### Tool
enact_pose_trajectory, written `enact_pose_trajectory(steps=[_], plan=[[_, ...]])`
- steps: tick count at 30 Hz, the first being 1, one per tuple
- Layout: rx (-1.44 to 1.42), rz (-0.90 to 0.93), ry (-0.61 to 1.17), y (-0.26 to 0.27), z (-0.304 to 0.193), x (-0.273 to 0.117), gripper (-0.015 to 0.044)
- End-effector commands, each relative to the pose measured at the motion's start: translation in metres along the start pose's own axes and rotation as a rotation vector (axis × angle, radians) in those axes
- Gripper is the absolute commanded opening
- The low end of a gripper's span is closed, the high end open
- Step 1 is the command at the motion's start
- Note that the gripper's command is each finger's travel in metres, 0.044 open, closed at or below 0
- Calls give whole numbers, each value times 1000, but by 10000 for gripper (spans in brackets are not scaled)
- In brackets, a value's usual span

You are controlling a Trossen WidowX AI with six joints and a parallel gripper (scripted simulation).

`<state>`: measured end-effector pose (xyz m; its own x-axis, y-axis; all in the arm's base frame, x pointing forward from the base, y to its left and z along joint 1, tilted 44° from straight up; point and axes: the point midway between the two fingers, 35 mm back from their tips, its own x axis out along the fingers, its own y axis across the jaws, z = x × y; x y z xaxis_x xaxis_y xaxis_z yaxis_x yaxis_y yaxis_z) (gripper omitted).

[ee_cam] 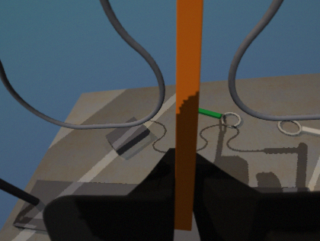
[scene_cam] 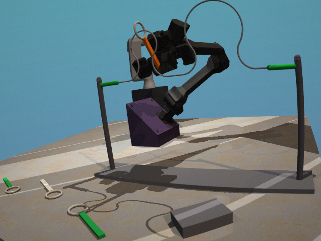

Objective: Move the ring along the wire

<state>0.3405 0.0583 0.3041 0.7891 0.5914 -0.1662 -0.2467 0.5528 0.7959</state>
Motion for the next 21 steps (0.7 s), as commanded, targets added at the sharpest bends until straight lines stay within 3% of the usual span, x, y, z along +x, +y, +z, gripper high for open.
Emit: enact_pose_trajectory(steps=[1,21], plan=[[102,58,-6,8,-2,0,-150],[535,296,-61,41,8,-1,-150]])
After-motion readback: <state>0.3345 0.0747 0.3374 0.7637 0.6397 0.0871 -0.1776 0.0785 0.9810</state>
